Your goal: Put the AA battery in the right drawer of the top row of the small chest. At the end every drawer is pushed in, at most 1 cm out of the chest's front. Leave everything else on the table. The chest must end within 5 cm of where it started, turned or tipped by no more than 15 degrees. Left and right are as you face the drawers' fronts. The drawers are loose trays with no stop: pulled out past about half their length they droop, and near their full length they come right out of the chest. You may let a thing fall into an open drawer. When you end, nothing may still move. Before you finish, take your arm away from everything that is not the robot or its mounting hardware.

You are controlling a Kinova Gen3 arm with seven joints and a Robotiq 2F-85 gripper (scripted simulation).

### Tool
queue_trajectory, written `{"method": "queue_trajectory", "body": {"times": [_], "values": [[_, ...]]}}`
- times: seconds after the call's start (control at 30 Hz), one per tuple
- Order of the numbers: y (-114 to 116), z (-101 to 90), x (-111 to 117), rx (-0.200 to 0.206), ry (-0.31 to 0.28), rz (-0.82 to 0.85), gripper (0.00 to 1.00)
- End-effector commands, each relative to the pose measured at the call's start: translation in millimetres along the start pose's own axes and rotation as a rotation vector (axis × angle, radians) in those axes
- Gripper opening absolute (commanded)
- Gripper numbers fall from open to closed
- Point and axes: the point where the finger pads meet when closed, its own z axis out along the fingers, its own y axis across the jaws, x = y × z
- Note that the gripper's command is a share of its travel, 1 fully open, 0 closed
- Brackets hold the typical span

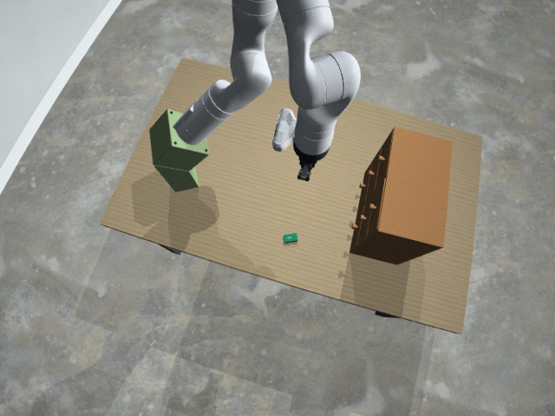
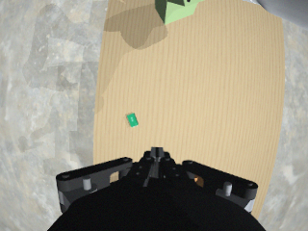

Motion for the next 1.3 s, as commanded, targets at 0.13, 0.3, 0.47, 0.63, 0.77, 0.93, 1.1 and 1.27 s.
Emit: {"method": "queue_trajectory", "body": {"times": [0.13,0.3,0.47,0.63,0.77,0.93,1.1,1.27], "values": [[-1.3,-1.3,2.1,0.003,0.005,0.005,0.00],[-1.3,-1.3,2.1,0.003,0.005,0.005,1.00],[-1.3,-1.3,2.1,0.003,0.005,0.005,1.00],[-1.3,-1.3,2.1,0.003,0.005,0.005,1.00],[-1.3,-1.3,2.1,0.003,0.005,0.005,1.00],[-1.3,-1.3,2.1,0.003,0.005,0.005,1.00],[-1.3,-1.3,2.1,0.003,0.005,0.005,1.00],[-1.3,-1.3,2.1,0.003,0.005,0.005,1.00]]}}
